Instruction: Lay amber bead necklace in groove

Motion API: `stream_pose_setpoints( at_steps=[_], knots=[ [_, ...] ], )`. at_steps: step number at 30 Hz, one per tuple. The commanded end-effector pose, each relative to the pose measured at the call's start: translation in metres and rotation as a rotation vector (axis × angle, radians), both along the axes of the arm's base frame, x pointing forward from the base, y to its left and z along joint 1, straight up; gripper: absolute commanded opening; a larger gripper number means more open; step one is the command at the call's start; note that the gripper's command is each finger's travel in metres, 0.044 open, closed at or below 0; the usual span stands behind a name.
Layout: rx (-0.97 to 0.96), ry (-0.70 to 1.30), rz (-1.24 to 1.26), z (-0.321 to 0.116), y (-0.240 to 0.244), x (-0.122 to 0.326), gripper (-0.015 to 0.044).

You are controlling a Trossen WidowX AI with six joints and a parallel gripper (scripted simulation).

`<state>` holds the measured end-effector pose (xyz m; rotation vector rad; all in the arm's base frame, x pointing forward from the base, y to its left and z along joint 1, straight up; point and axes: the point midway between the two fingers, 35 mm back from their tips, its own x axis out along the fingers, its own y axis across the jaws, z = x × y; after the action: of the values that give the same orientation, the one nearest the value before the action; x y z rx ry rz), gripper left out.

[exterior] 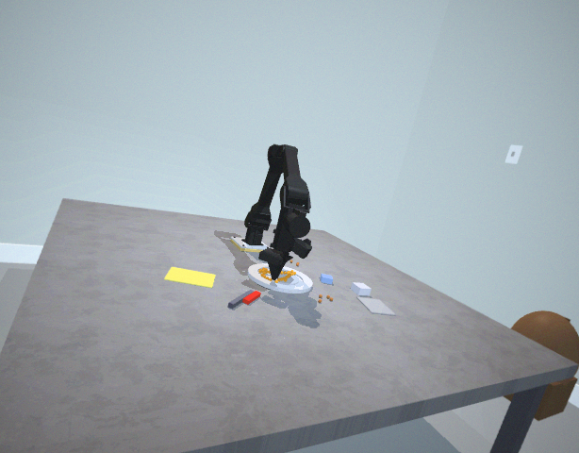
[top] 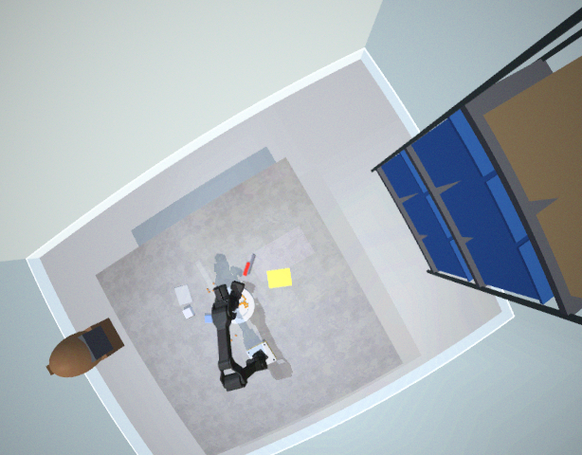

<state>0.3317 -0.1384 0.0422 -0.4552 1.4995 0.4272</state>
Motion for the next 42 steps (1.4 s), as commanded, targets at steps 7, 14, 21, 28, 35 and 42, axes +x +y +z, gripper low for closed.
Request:
stream_pose_setpoints(
  at_steps=[7, 14, 21, 28, 35, 42],
  knots=[
    [0.000, -0.001, 0.000, 0.0006, 0.0000, 0.0001, 0.0000],
    [0.000, -0.001, 0.000, 0.0006, 0.0000, 0.0001, 0.0000],
    [-0.003, 0.001, 0.002, 0.0043, -0.0004, -0.0001, 0.0000],
    [-0.004, 0.001, 0.003, 0.0060, -0.0006, -0.0002, 0.0000],
    [-0.004, 0.001, 0.003, 0.0064, -0.0055, 0.0052, 0.0000],
    [-0.004, 0.001, 0.003, -0.0007, -0.0056, 0.0054, 0.0000]
  ],
)
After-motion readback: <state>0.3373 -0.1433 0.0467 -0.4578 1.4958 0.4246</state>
